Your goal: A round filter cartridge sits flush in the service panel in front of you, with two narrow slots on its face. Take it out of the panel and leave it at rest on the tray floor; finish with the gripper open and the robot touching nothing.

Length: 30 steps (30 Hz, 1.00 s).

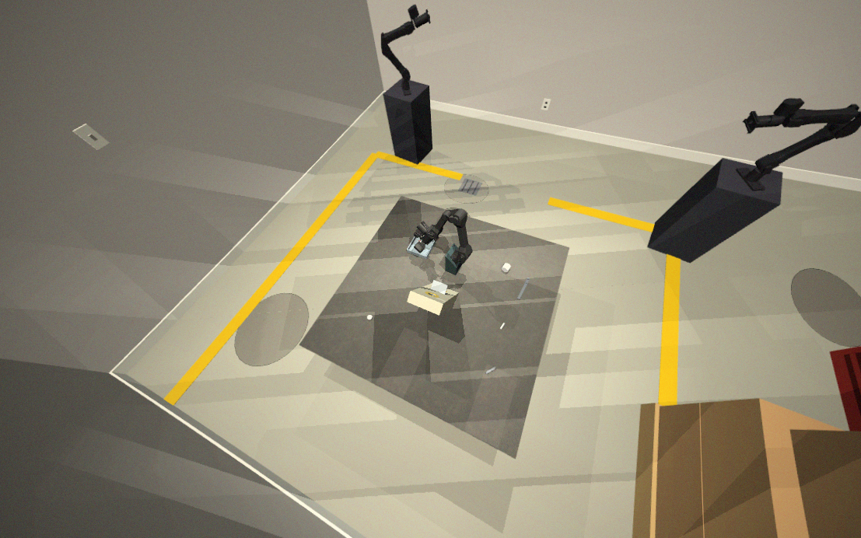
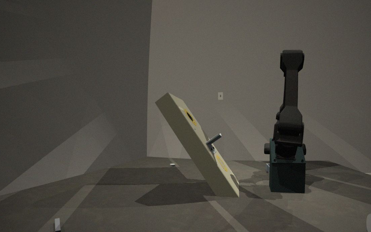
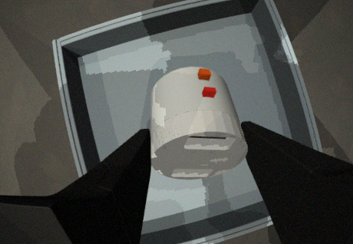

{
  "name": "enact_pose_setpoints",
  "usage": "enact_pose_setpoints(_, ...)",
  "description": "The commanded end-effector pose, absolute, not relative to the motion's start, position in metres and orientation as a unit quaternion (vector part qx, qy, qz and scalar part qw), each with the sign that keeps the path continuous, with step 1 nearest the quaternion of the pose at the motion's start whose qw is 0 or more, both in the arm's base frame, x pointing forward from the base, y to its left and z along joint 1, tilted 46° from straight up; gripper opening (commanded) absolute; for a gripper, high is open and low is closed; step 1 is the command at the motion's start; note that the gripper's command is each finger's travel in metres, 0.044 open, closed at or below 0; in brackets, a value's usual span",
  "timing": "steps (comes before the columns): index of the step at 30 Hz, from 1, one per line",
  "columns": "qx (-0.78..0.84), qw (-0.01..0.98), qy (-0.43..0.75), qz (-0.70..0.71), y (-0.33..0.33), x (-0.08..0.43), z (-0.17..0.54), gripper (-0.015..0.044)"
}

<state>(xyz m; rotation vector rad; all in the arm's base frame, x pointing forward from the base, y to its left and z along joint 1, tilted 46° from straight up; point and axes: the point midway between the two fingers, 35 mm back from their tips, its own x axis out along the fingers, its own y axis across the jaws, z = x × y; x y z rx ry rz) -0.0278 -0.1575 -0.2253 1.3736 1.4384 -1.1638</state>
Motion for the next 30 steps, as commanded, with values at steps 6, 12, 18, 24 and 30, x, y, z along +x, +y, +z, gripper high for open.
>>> enact_pose_setpoints(6,0.544,0.407,0.57,-0.462,-0.158,-0.028,-0.225,0.021)
enact_pose_setpoints(12,0.544,0.407,0.57,-0.462,-0.158,-0.028,-0.225,0.0368)
enact_pose_setpoints(18,0.544,0.407,0.57,-0.462,-0.158,-0.028,-0.225,0.044)
enact_pose_setpoints(24,0.545,0.407,0.57,-0.462,-0.202,-0.025,-0.183,0.044)
enact_pose_setpoints(30,0.54,0.41,0.57,-0.464,-0.201,-0.026,-0.187,0.044)
